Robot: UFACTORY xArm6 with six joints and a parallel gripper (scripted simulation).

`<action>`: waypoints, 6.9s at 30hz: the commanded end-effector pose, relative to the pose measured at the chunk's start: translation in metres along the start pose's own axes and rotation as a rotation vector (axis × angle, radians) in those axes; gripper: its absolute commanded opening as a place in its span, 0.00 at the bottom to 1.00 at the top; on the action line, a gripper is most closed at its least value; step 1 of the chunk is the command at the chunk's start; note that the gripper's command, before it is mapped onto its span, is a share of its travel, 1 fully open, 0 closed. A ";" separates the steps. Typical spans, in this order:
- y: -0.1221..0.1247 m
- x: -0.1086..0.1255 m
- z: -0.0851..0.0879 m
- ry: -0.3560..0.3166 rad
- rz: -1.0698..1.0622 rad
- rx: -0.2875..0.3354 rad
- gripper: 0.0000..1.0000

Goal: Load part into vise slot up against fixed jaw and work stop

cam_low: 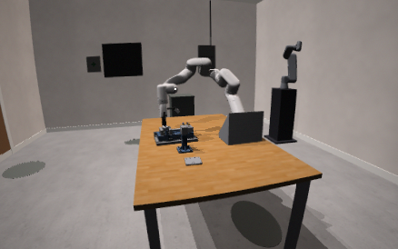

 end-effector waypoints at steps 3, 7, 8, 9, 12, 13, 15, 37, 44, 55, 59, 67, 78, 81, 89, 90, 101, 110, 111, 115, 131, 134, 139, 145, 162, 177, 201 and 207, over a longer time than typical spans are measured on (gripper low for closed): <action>-0.001 0.001 0.001 -0.004 -0.001 -0.001 0.00; -0.001 0.001 0.001 -0.004 -0.001 -0.001 0.00; -0.001 0.001 0.001 -0.004 -0.001 -0.001 0.00; -0.001 0.001 0.001 -0.004 -0.001 -0.001 0.00; -0.001 0.001 0.001 -0.004 -0.001 -0.001 0.00; -0.001 0.001 0.001 -0.004 -0.001 -0.001 0.00; -0.001 0.001 0.001 -0.004 -0.001 -0.001 0.00; 0.000 0.001 0.001 -0.004 -0.001 -0.001 0.00; 0.001 0.001 0.001 -0.004 -0.001 -0.001 0.00; 0.004 0.002 0.001 -0.004 -0.001 -0.001 0.00; 0.004 0.002 0.001 -0.004 -0.001 -0.001 0.00; 0.007 0.003 0.001 -0.004 -0.001 -0.001 0.00; 0.009 0.003 0.001 -0.004 -0.001 -0.001 0.00; 0.010 0.004 0.001 -0.004 -0.001 -0.001 0.00; 0.012 0.004 0.001 -0.004 -0.001 -0.001 0.00; 0.012 0.004 0.001 -0.004 -0.001 -0.001 0.00; 0.013 0.004 0.001 -0.004 -0.001 -0.001 0.00; 0.014 0.004 0.001 -0.004 -0.001 -0.001 0.00; 0.014 0.005 0.001 -0.004 -0.001 -0.001 0.00; 0.014 0.005 0.001 -0.004 -0.001 -0.001 0.00; 0.014 0.005 0.001 -0.004 -0.001 -0.001 0.00; 0.014 0.005 0.001 -0.004 -0.001 -0.001 0.00; 0.013 0.004 0.001 -0.004 -0.001 -0.001 0.00; 0.011 0.004 0.001 -0.004 -0.001 -0.001 0.00; 0.000 0.001 0.001 -0.004 -0.001 -0.001 0.00; -0.001 0.001 0.003 -0.004 -0.001 -0.001 0.00; -0.001 0.001 0.049 -0.004 -0.001 -0.001 0.00; -0.001 0.000 0.059 -0.004 -0.001 -0.001 0.00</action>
Point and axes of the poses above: the point where the finger pads meet when closed, its own z axis back along the fingers, its own y axis across the jaws, x = y × z, the point moved 10 cm from there along z, back along the fingers, and after that the axes turned 15 degrees about z, right-handed, at the moved point
